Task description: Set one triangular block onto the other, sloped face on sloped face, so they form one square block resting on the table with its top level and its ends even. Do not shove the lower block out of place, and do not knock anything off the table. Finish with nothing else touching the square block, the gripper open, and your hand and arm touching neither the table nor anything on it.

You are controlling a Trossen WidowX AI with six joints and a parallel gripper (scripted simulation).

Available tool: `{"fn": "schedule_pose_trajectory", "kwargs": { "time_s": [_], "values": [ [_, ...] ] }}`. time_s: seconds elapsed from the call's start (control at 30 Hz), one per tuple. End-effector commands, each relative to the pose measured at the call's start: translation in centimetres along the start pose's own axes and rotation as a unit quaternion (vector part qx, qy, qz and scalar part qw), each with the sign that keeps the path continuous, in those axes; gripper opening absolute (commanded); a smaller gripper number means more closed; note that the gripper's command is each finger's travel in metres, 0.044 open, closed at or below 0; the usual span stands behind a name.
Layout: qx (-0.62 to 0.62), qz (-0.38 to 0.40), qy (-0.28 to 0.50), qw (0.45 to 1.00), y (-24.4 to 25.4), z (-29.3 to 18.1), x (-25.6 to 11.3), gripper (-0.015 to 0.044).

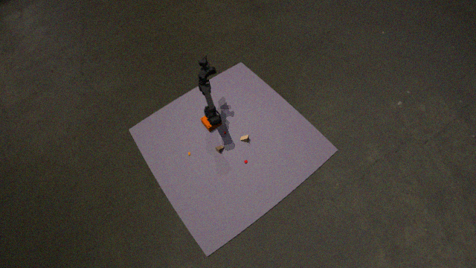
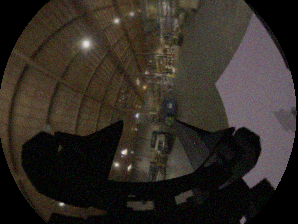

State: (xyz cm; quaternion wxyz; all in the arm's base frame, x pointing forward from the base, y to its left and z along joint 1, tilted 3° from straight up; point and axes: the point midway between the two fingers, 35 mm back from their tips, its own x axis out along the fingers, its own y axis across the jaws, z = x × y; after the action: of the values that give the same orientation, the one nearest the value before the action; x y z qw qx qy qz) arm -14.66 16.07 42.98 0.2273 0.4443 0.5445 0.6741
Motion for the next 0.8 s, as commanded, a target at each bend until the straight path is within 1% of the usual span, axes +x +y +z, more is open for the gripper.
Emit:
{"fn": "schedule_pose_trajectory", "kwargs": {
  "time_s": [0.0, 0.03, 0.2, 0.4, 0.5, 0.63, 0.77],
  "values": [
    [-0.006, -0.003, -0.002, 1.000, -0.1, 0.1, 0.1, 0.0426],
    [-0.023, -0.010, -0.010, 1.000, -0.5, 0.3, 0.5, 0.0440],
    [-0.154, -0.104, -0.067, 0.980, -3.8, 3.4, 3.6, 0.0440],
    [-0.268, -0.240, -0.127, 0.925, -8.1, 9.6, 5.9, 0.0440],
    [-0.303, -0.311, -0.152, 0.888, -10.2, 13.5, 6.0, 0.0440],
    [-0.329, -0.402, -0.176, 0.836, -12.7, 18.7, 5.1, 0.0440],
    [-0.351, -0.463, -0.197, 0.790, -13.7, 23.0, 3.5, 0.0440]
  ]
}}
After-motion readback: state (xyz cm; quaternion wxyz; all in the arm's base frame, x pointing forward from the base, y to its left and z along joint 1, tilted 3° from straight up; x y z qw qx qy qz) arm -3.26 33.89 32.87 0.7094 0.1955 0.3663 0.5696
